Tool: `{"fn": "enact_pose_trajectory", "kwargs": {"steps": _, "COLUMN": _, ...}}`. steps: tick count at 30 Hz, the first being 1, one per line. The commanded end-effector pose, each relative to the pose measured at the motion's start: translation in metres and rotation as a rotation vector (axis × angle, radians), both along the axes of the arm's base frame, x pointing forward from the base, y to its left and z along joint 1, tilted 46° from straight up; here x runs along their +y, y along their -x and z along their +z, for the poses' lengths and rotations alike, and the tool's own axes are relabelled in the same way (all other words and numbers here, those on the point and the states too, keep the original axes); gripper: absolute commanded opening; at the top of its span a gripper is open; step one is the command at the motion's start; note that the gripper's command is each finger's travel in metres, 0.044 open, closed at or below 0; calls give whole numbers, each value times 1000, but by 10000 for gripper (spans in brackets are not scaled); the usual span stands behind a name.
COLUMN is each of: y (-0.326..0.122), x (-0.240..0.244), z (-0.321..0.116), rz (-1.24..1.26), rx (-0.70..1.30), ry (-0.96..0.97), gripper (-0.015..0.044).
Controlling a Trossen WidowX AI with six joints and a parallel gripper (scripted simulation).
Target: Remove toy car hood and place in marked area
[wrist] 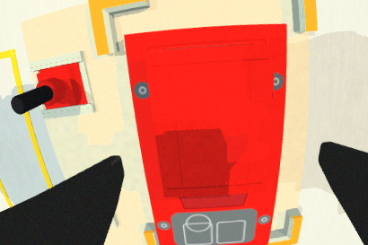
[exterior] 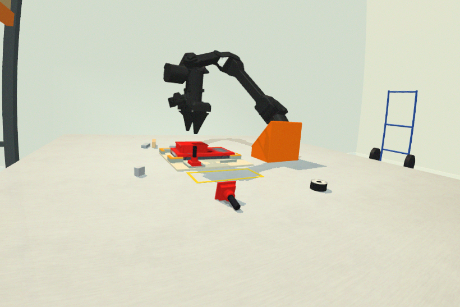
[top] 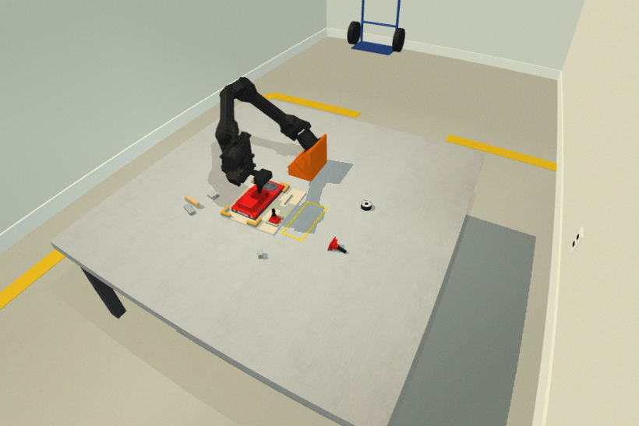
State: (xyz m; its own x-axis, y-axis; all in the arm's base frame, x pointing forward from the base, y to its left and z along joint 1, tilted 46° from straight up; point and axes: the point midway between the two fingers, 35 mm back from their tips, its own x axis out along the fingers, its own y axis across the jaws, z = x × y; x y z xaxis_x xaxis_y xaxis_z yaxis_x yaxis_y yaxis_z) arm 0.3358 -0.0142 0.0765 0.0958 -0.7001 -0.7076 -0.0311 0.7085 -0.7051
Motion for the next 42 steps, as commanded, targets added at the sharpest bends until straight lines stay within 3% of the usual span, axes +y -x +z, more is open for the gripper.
{"fn": "enact_pose_trajectory", "kwargs": {"steps": 1, "y": 1, "x": -4, "z": -3, "rz": 3, "rx": 7, "ry": 6, "gripper": 440}}
{"fn": "enact_pose_trajectory", "kwargs": {"steps": 42, "y": -1, "x": -23, "z": -24, "rz": 2, "rx": 7, "ry": 9, "gripper": 440}}
